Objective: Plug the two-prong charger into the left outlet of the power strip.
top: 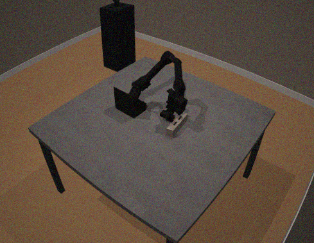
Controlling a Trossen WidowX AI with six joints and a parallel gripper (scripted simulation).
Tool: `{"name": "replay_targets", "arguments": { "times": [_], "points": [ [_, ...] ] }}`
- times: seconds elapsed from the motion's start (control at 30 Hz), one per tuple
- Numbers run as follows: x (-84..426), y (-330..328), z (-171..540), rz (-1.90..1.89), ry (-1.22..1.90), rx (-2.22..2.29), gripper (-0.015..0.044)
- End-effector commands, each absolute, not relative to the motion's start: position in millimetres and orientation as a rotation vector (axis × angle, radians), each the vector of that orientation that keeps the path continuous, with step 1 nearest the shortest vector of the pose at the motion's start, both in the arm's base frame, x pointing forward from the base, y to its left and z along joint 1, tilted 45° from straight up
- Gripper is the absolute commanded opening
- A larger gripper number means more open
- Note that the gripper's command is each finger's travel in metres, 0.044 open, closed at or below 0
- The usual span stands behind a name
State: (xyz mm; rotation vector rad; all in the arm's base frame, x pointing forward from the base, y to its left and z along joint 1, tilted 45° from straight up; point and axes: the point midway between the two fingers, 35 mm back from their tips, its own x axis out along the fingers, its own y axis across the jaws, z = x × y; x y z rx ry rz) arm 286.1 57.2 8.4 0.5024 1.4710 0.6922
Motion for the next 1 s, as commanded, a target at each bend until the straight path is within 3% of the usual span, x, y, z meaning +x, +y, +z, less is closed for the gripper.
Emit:
{"name": "replay_targets", "arguments": {
  "times": [0.0,0.97],
  "points": [
    [287.8,57.6,9.6,0.693,1.468,0.508,0.0],
    [290.2,57.7,9.9,0.693,1.468,0.508,0.0]
  ]
}}
